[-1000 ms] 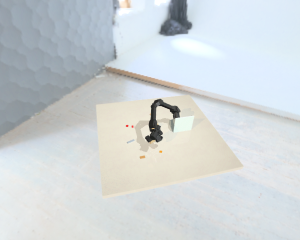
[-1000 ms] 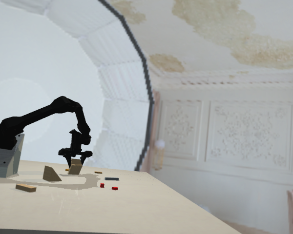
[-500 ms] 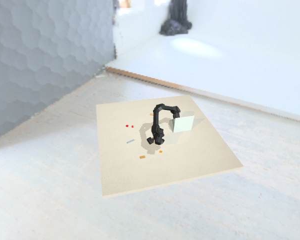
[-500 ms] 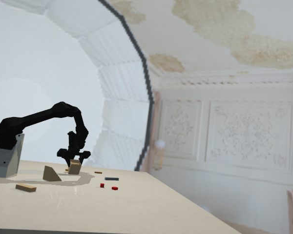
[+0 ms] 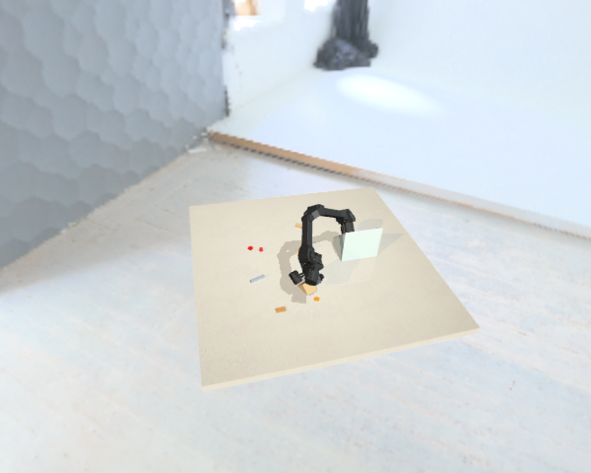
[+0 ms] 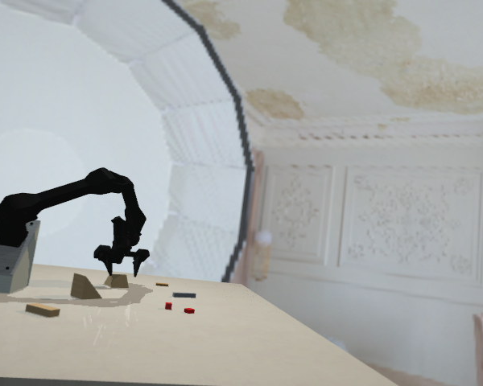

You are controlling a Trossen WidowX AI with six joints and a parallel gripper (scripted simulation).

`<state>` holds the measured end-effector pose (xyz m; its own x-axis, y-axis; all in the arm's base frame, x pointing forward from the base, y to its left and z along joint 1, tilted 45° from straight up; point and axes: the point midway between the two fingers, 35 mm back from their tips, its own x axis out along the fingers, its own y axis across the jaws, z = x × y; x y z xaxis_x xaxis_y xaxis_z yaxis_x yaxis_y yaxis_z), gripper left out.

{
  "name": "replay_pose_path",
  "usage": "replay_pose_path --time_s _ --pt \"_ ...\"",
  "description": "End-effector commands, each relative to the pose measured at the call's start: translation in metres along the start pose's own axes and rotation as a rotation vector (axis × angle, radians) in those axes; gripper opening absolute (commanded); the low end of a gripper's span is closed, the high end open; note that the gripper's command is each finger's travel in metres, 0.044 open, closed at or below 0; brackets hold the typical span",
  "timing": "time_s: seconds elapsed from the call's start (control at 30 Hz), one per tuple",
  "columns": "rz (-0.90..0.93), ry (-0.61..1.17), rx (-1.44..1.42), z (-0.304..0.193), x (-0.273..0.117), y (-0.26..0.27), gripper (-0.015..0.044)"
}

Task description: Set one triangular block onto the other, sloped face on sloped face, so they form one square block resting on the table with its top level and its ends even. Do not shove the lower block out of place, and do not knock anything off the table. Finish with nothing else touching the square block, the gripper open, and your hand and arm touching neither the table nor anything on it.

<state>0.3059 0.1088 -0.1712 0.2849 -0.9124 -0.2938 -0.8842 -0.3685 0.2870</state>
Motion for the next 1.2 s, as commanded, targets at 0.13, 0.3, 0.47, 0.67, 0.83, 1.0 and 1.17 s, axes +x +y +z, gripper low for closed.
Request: replay_pose_path --time_s 0.13,0.3,0.47,0.67,0.83,1.0,1.17 --pt "0.003 -0.003 -0.003 0.0 0.0 0.0 0.044" --pt "-0.006 -0.006 -0.02 -0.01 -0.018 -0.002 0.044" --pt "-0.035 -0.011 -0.084 -0.05 -0.084 0.002 0.044" --pt "-0.06 -0.016 -0.061 -0.047 -0.087 -0.003 0.044" --pt "-0.033 -0.136 -0.017 0.028 -0.098 0.0 0.044" --pt "-0.028 -0.155 -0.011 0.041 -0.099 0.001 0.044" --pt "-0.028 -0.155 -0.01 0.041 -0.098 0.001 0.044"
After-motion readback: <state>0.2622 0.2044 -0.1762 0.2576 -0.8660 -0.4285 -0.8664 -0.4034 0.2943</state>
